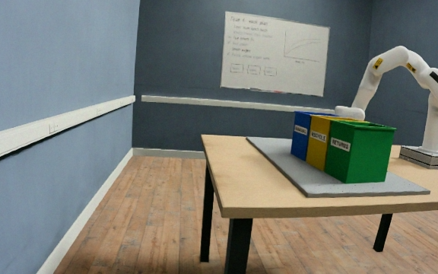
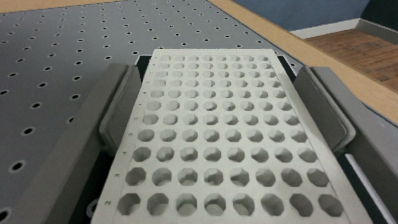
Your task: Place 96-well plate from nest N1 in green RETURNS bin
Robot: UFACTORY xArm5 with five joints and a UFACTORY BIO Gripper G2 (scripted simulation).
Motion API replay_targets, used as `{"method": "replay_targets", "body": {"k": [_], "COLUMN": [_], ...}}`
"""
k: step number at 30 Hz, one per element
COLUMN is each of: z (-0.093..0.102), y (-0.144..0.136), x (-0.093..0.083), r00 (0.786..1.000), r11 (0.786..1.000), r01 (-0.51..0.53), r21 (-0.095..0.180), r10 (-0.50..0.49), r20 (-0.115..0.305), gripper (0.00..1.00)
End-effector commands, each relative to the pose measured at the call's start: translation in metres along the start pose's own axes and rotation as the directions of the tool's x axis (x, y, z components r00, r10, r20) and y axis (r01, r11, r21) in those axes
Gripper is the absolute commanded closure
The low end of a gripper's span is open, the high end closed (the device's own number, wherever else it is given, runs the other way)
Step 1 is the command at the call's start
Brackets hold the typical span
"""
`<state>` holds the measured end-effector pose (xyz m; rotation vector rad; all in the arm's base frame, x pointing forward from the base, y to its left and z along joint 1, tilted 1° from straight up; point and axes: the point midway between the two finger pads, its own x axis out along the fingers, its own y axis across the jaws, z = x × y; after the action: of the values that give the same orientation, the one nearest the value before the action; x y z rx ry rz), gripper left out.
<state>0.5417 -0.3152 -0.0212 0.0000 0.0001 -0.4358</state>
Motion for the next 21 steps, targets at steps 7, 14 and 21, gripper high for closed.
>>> {"method": "replay_targets", "body": {"k": [7,14,21], "z": [0.008,0.013,0.017], "y": [0.0,0.0,0.0], "x": [0.002,0.002,0.002], "r00": [1.0,1.0,1.0], "r11": [1.0,1.0,1.0], "r01": [0.0,0.0,0.0], "r21": [-0.014,-0.014,-0.014], "r10": [0.0,0.0,0.0], "r20": [0.003,0.003,0.003], "gripper": [1.0,1.0,1.0]}}
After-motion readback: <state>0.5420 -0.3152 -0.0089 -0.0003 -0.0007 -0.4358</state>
